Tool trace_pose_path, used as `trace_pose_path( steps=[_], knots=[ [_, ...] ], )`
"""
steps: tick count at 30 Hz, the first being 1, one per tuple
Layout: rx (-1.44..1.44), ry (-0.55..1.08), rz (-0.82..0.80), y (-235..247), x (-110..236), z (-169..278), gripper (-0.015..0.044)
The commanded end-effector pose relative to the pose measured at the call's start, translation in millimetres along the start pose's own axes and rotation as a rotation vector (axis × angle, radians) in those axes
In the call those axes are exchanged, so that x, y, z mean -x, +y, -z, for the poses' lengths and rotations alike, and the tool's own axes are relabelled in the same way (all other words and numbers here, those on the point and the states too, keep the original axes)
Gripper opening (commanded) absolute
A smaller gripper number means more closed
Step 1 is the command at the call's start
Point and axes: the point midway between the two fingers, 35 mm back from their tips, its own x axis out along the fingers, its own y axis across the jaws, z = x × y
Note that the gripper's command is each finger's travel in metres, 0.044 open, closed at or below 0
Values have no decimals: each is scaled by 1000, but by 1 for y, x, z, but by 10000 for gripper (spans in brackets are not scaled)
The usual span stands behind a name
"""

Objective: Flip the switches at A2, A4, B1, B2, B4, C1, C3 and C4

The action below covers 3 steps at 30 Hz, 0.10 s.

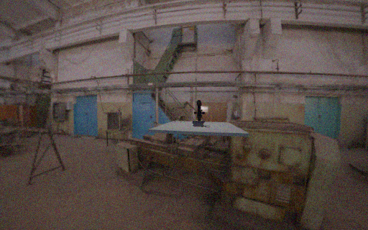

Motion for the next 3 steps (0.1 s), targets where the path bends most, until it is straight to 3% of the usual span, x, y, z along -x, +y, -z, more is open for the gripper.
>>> trace_pose_path(
  steps=[1, 3],
  knots=[
    [-3, -4, 4, 0, 1, -2, 0],
    [-3, -4, 4, 0, 1, -2, 0]
  ],
)
